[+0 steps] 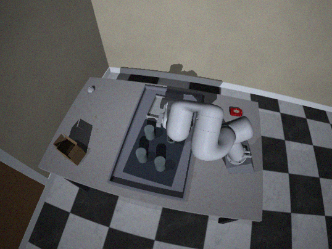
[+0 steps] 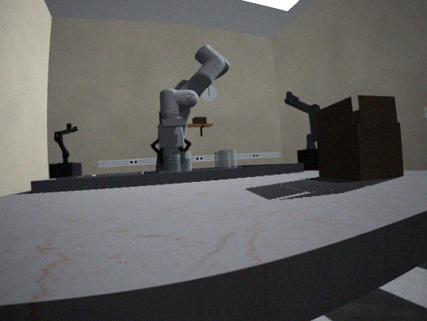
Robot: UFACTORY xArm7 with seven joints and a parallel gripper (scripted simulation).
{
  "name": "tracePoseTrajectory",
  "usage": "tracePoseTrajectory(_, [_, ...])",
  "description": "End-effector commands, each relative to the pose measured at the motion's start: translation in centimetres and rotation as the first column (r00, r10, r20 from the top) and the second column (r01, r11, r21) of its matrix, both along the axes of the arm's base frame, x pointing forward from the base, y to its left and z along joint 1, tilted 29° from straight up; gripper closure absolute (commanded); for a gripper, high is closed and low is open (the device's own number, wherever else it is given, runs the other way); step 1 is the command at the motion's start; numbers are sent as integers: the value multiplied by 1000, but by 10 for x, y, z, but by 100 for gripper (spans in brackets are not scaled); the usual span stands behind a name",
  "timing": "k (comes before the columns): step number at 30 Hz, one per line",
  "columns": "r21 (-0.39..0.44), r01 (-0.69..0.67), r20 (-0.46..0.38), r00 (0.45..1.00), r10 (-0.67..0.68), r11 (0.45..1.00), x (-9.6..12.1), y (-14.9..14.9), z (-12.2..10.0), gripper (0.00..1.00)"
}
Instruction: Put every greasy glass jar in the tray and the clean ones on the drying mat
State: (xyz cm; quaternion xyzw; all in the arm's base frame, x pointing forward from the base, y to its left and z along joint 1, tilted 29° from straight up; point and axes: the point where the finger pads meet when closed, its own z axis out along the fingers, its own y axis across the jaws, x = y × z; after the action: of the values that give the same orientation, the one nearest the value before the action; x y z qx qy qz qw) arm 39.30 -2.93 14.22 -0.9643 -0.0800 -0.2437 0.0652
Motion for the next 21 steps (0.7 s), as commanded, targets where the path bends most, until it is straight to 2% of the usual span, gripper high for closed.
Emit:
tracePoseTrajectory(1, [0, 1, 3, 1000, -1, 1000, 1, -1, 1, 16])
tracePoseTrajectory(17, [0, 1, 3, 1000, -1, 1000, 1, -1, 1, 16])
tracePoseTrajectory(18, [0, 1, 3, 1000, -1, 1000, 1, -1, 1, 19])
tracePoseTrajectory(21, [0, 1, 3, 1000, -1, 1000, 1, -1, 1, 19])
